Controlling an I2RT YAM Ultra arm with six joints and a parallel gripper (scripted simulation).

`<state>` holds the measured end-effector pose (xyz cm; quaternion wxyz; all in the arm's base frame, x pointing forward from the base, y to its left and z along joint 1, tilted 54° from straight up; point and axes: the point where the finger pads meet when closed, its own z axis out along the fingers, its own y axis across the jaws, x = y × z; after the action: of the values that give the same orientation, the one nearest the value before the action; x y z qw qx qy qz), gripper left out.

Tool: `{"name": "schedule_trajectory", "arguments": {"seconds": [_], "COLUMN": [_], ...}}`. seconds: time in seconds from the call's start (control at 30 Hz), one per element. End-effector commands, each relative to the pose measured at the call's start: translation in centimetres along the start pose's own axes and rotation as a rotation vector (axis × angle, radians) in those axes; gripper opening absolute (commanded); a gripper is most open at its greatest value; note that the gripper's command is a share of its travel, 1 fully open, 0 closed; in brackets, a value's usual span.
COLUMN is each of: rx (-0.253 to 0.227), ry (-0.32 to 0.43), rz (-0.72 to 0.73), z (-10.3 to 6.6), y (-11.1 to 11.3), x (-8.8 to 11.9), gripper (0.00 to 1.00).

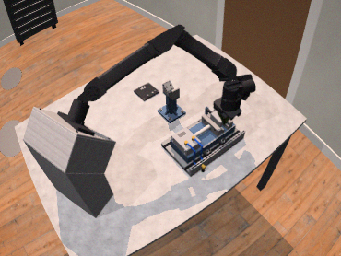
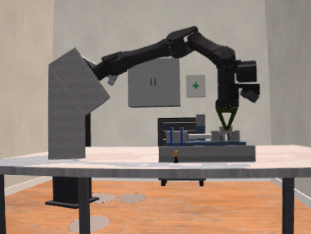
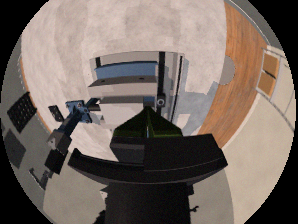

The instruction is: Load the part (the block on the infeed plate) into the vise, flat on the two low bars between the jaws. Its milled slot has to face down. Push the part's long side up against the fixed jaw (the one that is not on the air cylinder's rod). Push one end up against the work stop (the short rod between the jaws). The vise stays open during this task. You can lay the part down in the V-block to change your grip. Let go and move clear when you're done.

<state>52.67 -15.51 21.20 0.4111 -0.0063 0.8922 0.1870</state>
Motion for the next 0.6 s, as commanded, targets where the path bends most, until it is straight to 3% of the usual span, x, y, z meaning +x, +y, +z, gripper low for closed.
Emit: {"name": "schedule_trajectory", "arguments": {"seconds": [0.0, 0.57], "rx": [0.002, 0.007], "ry": [-0.031, -0.033], "rz": [-0.011, -0.008], "z": [-1.68, -1.79], "y": [0.81, 0.53], "x": [-1.04, -0.96], "gripper": [0.00, 0.00]}}
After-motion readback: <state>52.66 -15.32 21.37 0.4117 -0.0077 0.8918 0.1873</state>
